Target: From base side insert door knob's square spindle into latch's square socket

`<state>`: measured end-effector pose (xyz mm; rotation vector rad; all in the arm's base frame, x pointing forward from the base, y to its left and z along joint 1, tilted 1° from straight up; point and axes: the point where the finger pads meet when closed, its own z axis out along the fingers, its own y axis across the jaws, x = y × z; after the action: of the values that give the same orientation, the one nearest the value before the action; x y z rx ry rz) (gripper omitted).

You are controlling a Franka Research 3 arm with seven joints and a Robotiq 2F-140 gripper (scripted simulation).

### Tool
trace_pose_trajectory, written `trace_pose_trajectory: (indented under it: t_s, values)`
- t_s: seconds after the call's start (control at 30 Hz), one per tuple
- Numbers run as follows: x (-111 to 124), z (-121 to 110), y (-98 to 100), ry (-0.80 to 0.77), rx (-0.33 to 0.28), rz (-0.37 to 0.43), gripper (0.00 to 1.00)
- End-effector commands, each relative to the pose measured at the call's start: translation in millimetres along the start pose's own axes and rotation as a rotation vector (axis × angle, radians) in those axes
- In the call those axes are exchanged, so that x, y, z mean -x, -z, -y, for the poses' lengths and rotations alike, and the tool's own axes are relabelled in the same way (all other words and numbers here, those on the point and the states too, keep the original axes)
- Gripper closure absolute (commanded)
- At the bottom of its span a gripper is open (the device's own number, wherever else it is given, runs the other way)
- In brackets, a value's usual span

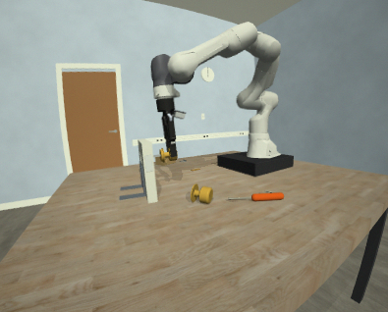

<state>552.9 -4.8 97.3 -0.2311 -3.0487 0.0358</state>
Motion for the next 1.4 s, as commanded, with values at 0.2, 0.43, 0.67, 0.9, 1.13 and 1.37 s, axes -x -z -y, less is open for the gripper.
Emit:
trace_pose_trajectory:
  t_s: [0.2, 0.43, 0.67, 0.9, 1.13, 1.37]
  values:
    - [2.1, -0.5, 1.6, -0.008, 0.002, 0.003, 0.58]
    - [4.6, -0.4, 1.8, -0.008, 0.002, 0.003, 0.58]
    - [6.8, -0.4, 1.9, -0.008, 0.002, 0.003, 0.58]
    - [6.8, -0.4, 1.9, -0.008, 0.002, 0.003, 0.58]
    - [7.4, -0.4, 2.0, -0.008, 0.002, 0.003, 0.58]
    - [11.1, -0.4, 2.3, -0.008, 0.002, 0.003, 0.58]
